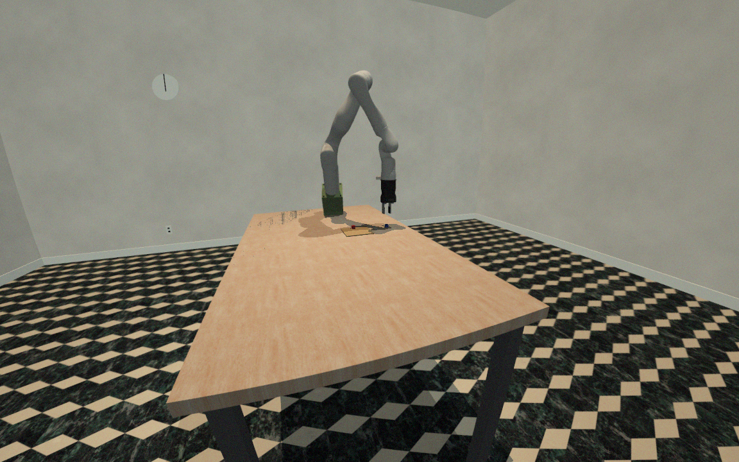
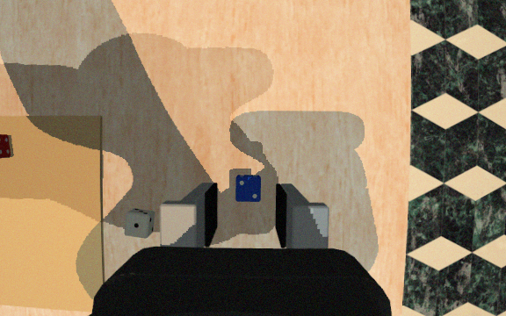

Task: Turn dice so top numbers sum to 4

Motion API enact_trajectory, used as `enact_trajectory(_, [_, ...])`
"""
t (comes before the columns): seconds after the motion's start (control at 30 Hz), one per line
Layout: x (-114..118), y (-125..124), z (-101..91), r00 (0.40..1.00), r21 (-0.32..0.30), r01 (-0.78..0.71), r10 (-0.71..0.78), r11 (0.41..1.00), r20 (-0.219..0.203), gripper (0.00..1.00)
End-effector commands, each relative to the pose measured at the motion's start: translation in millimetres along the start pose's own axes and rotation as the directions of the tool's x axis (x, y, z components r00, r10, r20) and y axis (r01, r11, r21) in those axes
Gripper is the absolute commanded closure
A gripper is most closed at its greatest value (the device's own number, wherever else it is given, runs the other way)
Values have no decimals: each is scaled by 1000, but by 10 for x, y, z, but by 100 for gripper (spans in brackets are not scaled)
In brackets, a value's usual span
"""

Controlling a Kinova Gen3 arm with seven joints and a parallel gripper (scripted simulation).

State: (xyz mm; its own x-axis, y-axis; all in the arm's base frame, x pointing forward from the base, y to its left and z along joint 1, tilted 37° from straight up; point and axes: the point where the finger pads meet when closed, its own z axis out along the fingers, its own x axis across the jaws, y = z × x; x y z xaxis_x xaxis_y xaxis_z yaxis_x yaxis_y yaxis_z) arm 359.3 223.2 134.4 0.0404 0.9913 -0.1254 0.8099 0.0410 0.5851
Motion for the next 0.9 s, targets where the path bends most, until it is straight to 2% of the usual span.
enact_trajectory(0.0, [5,2,-4,1000,-1,0,0,1000,-1,36])
enact_trajectory(0.47, [5,1,28,1000,-1,0,0,1000,-1,36])
enact_trajectory(0.87, [4,0,170,1000,-1,0,0,1000,-1,36])
